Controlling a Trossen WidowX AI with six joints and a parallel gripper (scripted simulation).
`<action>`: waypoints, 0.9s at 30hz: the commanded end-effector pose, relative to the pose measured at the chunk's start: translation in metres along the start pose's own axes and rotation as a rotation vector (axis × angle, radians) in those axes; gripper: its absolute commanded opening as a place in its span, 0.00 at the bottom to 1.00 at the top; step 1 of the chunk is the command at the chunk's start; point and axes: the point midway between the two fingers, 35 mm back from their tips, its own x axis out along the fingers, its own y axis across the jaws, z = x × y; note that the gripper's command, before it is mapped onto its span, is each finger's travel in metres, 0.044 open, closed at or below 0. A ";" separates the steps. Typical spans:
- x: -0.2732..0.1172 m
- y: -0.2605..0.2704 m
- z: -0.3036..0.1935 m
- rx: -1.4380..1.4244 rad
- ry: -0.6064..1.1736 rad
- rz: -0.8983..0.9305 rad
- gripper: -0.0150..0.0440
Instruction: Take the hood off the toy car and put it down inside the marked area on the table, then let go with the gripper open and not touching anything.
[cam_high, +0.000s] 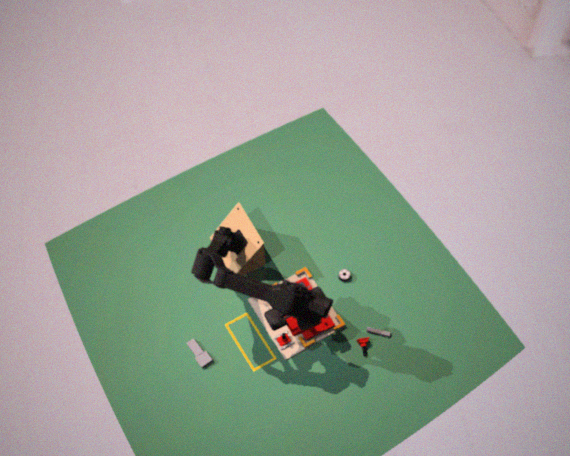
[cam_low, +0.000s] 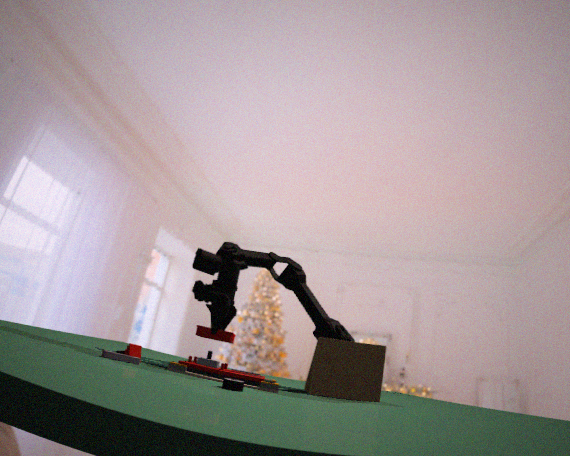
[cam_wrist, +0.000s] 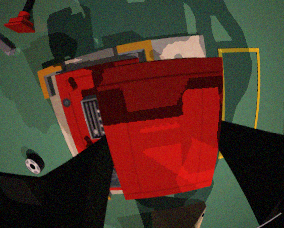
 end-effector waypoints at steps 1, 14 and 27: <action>-0.003 -0.024 -0.001 -0.006 -0.004 -0.003 0.25; -0.005 -0.088 -0.011 -0.005 -0.003 -0.001 0.25; -0.005 -0.148 -0.032 0.000 -0.002 -0.016 0.25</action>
